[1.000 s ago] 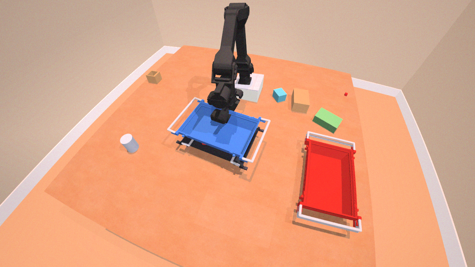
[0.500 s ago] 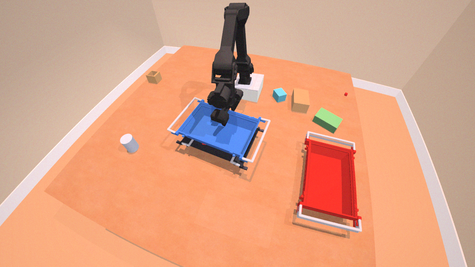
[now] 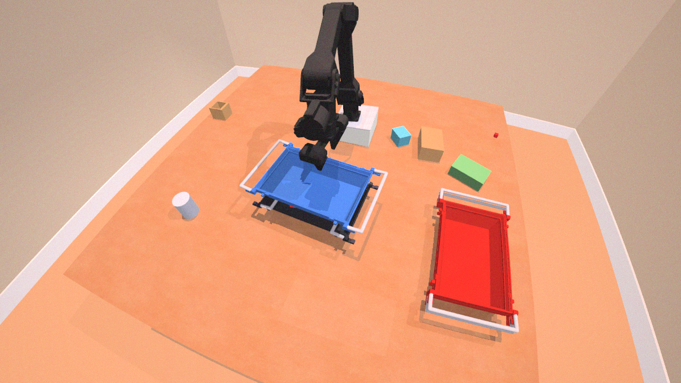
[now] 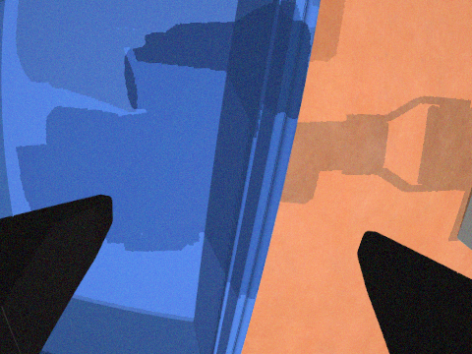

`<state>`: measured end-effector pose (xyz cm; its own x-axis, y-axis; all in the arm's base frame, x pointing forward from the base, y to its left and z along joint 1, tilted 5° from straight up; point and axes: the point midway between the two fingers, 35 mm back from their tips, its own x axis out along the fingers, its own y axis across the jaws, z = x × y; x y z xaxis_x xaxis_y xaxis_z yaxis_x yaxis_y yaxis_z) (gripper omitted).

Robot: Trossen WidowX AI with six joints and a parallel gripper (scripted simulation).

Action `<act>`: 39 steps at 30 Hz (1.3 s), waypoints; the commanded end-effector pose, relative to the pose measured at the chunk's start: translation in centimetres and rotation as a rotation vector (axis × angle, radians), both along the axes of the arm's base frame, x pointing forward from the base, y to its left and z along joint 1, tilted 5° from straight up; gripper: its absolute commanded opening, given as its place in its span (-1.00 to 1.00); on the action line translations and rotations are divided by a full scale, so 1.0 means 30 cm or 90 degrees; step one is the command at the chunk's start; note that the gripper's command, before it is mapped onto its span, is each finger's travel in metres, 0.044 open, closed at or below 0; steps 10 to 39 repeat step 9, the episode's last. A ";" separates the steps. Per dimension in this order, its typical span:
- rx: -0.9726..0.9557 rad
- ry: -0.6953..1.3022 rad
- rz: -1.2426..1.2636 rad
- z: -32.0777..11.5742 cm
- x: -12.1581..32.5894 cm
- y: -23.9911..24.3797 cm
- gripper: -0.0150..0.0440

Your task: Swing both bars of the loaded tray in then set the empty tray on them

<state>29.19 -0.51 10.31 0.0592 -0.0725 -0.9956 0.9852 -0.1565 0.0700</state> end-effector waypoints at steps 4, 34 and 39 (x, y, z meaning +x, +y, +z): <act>0.002 -0.002 -0.003 0.142 -0.015 0.010 1.00; 0.002 -0.002 -0.002 0.193 -0.028 0.013 1.00; 0.002 -0.002 -0.002 0.193 -0.028 0.013 1.00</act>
